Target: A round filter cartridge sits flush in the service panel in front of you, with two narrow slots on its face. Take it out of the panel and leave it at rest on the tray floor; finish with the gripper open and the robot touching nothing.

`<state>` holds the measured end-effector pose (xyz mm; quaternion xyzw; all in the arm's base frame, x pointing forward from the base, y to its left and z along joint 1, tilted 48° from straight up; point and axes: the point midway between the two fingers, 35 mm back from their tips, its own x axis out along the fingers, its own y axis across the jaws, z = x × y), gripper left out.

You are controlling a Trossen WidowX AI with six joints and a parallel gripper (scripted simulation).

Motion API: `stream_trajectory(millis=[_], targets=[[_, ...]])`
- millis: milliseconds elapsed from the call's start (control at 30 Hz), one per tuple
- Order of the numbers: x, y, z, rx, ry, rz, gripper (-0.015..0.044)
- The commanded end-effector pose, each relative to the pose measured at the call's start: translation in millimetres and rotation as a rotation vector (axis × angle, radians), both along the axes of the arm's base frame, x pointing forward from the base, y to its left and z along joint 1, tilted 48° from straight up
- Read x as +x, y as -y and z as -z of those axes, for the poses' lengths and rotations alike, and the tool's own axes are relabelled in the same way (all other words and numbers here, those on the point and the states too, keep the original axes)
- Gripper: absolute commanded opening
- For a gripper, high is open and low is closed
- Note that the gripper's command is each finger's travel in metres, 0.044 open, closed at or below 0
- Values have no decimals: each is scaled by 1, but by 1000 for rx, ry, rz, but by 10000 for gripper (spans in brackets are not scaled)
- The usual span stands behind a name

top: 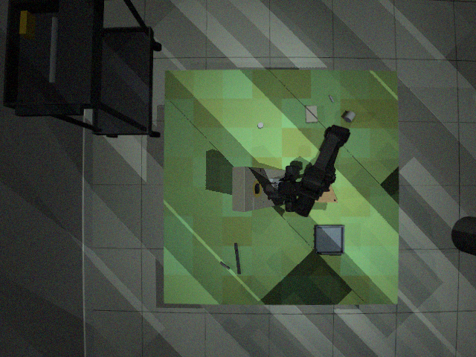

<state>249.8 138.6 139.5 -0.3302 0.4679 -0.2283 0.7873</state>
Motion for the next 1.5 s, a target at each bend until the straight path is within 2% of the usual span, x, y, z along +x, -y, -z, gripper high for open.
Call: stream_trajectory(millis=[0,933,1000,1333,1467], targets=[[1,6,5,-3,-17,2,305],[20,35,29,-5,-14,2,305],[19,32,28,1,-15,6,252],[19,32,28,1,-15,6,186],[19,32,27,1,-15,6,81]])
